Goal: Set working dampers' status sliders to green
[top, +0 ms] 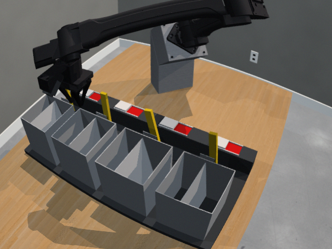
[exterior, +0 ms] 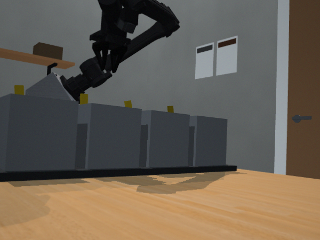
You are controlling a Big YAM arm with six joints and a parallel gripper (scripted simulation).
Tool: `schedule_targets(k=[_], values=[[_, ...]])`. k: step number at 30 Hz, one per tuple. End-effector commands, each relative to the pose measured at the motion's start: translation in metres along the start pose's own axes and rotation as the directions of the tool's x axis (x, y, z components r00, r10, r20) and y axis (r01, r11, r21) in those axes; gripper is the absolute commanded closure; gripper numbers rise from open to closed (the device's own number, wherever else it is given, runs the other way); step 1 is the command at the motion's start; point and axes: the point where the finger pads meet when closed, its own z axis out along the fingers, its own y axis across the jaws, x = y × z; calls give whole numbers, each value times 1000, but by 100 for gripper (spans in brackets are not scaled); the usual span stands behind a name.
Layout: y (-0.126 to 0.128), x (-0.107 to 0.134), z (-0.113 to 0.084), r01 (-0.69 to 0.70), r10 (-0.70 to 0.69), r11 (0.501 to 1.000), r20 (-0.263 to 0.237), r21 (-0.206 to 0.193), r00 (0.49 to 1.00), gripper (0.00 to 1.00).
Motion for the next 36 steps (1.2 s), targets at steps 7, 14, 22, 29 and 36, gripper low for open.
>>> schedule_targets(k=[7,14,22,29,36], values=[[-8,8,5,-32,32,999,-12,-7,999,64],[-8,8,5,-32,32,999,-12,-7,999,64],[54,-7,5,4,-4,1000,-12,3,1000,64],[114,-9,5,7,-7,1000,-9,5,1000,64],[186,0,0,5,-5,1000,1,-5,1000,64]])
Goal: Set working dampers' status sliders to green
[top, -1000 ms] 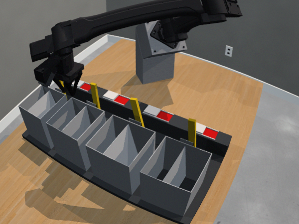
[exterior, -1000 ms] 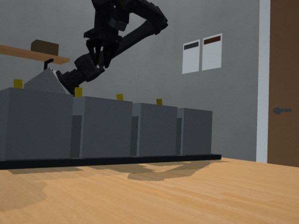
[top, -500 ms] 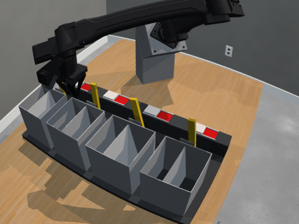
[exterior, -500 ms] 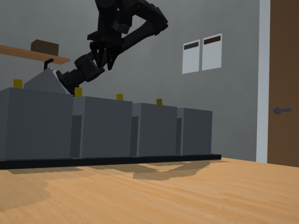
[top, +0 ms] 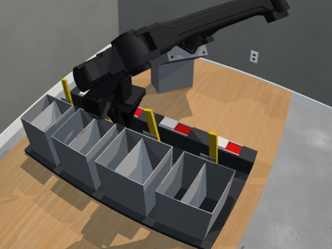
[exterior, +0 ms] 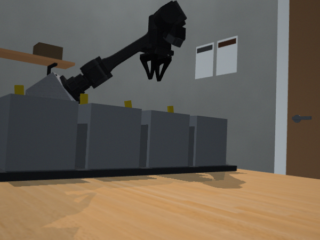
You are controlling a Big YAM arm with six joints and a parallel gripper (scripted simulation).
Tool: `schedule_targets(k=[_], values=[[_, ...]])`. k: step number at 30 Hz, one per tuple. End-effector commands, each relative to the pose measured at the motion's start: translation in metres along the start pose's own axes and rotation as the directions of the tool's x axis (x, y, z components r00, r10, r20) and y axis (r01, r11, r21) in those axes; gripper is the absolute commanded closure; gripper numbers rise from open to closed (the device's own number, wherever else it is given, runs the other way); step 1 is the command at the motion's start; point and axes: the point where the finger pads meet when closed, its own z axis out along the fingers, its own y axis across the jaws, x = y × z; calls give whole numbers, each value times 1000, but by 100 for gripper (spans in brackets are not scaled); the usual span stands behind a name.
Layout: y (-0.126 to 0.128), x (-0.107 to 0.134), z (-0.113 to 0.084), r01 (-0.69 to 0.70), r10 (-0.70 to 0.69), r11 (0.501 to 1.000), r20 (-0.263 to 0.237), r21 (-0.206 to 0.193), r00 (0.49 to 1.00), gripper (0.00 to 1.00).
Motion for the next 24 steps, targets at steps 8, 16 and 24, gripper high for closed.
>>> schedule_targets(k=[8,16,24], values=[[16,7,8,-81,81,997,-10,-5,997,64],[16,7,7,-85,85,996,-10,-4,996,64],[16,7,7,-81,81,997,-10,-4,997,64]])
